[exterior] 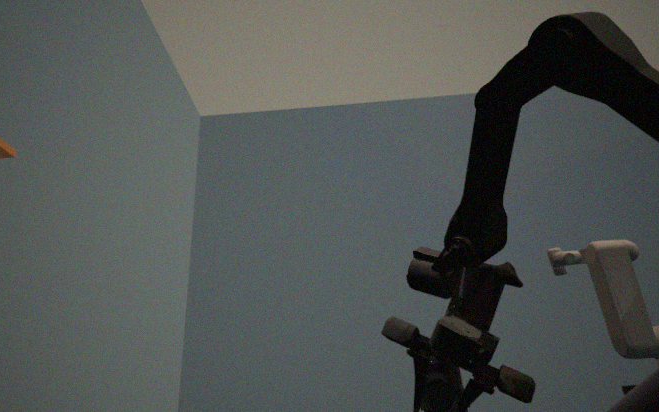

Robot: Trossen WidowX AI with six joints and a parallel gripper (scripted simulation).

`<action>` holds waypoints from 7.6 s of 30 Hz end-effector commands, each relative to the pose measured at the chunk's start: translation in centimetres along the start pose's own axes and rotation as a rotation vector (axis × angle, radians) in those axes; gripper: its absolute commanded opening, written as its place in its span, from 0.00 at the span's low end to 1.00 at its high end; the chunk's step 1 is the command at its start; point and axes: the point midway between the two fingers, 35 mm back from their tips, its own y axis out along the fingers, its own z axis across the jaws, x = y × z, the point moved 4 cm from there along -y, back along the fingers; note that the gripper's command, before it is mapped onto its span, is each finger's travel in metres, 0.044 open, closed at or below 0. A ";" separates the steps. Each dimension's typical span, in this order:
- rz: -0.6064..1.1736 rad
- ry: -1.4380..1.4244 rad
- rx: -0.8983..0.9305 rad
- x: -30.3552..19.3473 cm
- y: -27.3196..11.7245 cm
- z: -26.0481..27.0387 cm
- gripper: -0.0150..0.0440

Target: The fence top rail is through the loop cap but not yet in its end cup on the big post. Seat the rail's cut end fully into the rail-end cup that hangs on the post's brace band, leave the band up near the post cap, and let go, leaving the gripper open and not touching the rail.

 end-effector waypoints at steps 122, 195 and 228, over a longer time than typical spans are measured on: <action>0.004 1.523 0.031 14.9 -14.6 -0.1 1.00; -0.079 -0.217 0.524 18.0 2.9 6.4 1.00; -0.082 -0.217 0.524 18.1 4.3 7.5 0.32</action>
